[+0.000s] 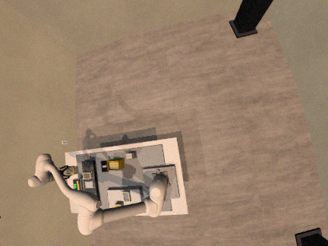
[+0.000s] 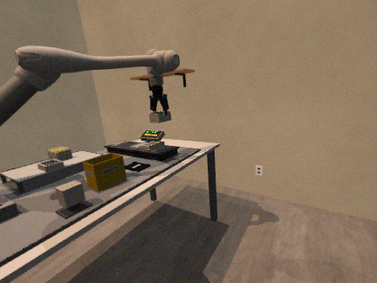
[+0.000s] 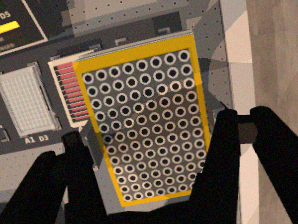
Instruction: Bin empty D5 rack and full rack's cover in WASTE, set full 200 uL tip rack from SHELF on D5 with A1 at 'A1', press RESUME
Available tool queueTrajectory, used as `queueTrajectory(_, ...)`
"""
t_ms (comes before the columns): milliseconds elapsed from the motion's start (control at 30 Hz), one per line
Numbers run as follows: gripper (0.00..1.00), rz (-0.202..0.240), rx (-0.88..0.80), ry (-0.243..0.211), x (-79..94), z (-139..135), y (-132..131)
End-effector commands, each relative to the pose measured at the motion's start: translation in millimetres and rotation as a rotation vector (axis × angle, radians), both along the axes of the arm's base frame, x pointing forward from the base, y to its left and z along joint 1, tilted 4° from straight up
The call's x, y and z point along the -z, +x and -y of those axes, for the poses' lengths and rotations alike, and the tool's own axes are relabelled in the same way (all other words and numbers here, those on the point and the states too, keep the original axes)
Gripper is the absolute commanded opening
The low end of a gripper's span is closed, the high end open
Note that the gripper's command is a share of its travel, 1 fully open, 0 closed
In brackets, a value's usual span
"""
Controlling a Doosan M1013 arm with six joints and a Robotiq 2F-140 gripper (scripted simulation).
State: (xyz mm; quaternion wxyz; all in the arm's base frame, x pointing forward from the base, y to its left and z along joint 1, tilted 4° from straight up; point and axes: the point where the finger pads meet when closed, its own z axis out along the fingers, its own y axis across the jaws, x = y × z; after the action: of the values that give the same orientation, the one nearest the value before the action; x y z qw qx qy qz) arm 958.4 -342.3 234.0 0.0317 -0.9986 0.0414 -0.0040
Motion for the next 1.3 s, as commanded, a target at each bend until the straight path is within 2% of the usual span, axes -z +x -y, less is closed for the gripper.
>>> queueTrajectory(0,0.0,0.0,0.0,0.0,-0.3,0.0,-0.1)
queueTrajectory(633,0.0,0.0,0.0,0.0,-0.3,0.0,-0.1)
queueTrajectory(1267,0.0,0.0,0.0,0.0,28.0,-1.8,0.2)
